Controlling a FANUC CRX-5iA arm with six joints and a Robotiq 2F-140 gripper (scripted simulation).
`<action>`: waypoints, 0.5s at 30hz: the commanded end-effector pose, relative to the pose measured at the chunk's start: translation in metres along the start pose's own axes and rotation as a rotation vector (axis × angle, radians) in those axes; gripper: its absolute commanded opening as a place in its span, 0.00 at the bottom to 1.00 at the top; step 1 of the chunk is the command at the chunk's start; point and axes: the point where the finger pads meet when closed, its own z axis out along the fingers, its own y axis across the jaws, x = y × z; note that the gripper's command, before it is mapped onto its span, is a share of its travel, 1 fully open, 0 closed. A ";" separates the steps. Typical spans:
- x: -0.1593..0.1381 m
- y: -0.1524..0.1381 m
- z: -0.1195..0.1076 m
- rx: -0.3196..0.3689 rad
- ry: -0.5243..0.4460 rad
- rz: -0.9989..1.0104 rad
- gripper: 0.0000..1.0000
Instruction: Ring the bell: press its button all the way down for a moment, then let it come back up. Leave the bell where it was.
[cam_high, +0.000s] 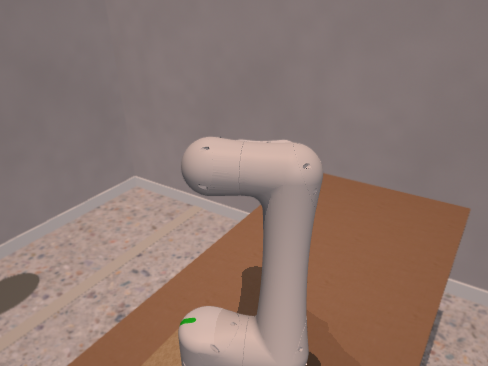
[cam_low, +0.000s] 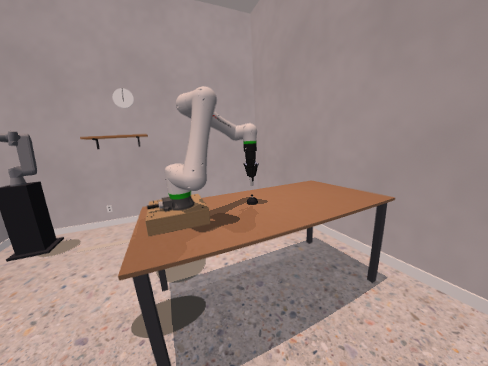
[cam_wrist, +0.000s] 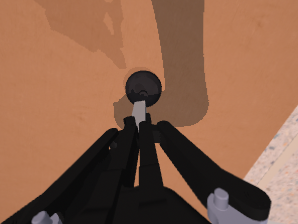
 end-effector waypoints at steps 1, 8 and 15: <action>0.000 0.000 0.001 -0.002 0.001 0.000 0.00; 0.000 0.001 0.006 -0.004 0.002 0.000 0.00; 0.000 0.003 0.017 -0.004 0.002 0.000 0.00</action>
